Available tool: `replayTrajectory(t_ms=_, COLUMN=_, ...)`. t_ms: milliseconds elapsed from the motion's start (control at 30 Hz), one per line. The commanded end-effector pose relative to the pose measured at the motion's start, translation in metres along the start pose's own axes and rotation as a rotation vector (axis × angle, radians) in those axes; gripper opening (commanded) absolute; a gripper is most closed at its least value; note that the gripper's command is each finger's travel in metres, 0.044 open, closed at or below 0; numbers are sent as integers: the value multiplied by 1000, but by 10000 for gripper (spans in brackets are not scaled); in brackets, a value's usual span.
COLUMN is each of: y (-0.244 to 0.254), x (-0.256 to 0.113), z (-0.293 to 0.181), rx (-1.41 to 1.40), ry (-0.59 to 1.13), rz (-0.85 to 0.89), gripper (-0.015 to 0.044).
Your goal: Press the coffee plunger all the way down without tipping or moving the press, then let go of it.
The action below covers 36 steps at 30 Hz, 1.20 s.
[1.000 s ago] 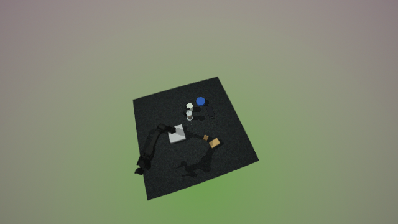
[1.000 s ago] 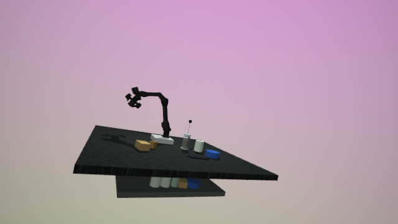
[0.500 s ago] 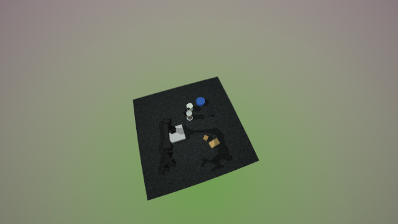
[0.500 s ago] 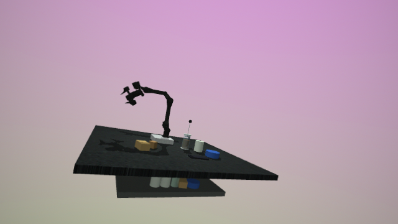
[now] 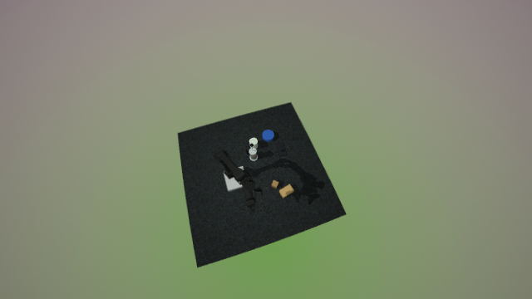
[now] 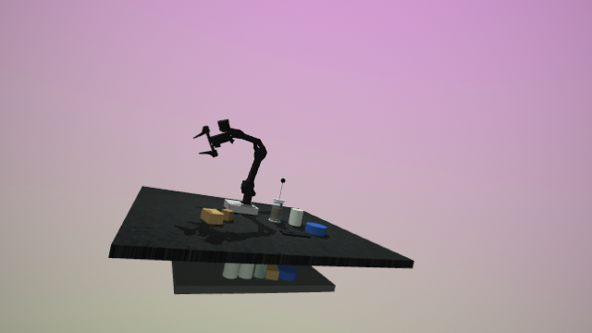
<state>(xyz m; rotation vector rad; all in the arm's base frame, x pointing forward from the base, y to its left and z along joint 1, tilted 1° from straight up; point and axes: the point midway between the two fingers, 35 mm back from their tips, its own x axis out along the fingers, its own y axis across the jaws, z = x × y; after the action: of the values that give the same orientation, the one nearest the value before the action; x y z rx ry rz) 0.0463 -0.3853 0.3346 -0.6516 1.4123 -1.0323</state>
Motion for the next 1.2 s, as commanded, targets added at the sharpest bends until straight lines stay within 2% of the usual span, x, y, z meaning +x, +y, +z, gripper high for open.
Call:
replayTrajectory(t_ms=0, y=22, x=-40, z=51, rx=66, ry=-181, rz=34, gripper=440)
replayTrajectory(t_ms=267, y=85, x=-141, z=129, rx=166, ry=-550, rz=214, gripper=440)
replayTrajectory(t_ms=500, y=143, x=-237, z=150, rx=221, ry=-818, rz=465, gripper=440)
replayTrajectory(t_ms=700, y=189, x=-313, z=134, rx=232, ry=-987, rz=738, gripper=440)
replayTrajectory(t_ms=900, y=225, x=-370, z=97, rx=199, ry=-1081, rz=1017, gripper=440)
replayTrajectory(t_ms=1033, y=243, x=-397, z=66, rx=158, ry=-1106, rz=1194, gripper=440)
replayTrajectory(t_ms=1167, y=249, x=-401, z=58, rx=146, ry=-1109, rz=1235, gripper=440)
